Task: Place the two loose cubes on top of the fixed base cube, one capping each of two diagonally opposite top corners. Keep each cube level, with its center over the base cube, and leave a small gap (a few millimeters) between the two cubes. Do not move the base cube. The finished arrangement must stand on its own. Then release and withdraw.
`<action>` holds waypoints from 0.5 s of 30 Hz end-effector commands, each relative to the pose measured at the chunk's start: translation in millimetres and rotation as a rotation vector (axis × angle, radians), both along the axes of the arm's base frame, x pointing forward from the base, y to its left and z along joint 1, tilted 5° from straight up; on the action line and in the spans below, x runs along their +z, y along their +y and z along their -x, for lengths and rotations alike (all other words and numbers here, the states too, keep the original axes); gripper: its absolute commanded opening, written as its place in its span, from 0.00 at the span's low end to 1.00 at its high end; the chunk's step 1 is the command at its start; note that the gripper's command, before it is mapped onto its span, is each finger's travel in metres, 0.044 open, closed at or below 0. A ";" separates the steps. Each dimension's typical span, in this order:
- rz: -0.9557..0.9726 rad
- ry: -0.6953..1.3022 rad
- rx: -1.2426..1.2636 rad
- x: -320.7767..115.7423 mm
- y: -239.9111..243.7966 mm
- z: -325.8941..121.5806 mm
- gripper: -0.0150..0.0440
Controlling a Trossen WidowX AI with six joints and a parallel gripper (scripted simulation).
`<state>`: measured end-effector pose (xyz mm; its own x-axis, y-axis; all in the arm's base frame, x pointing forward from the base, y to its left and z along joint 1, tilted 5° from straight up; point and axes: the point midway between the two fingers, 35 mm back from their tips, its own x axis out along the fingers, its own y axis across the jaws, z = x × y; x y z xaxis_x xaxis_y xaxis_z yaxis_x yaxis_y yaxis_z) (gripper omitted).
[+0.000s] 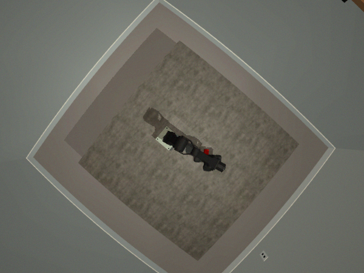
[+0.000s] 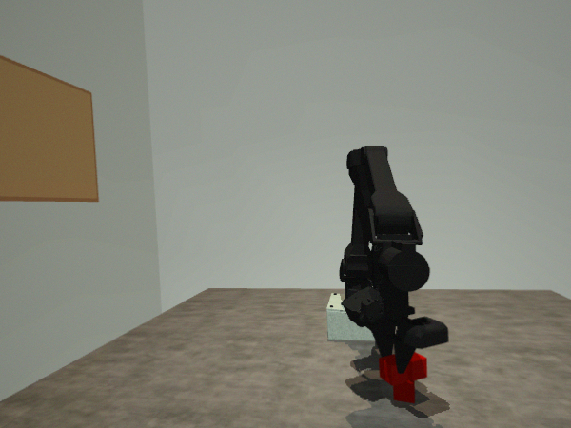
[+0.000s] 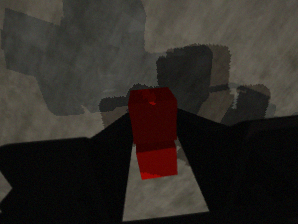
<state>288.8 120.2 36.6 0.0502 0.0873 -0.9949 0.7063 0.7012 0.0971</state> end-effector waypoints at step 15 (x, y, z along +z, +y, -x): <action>-0.005 0.004 -0.005 -1.4 0.7 0.6 0.57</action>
<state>288.4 120.1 35.5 0.0488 0.0869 -0.9950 0.7066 0.7010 0.0959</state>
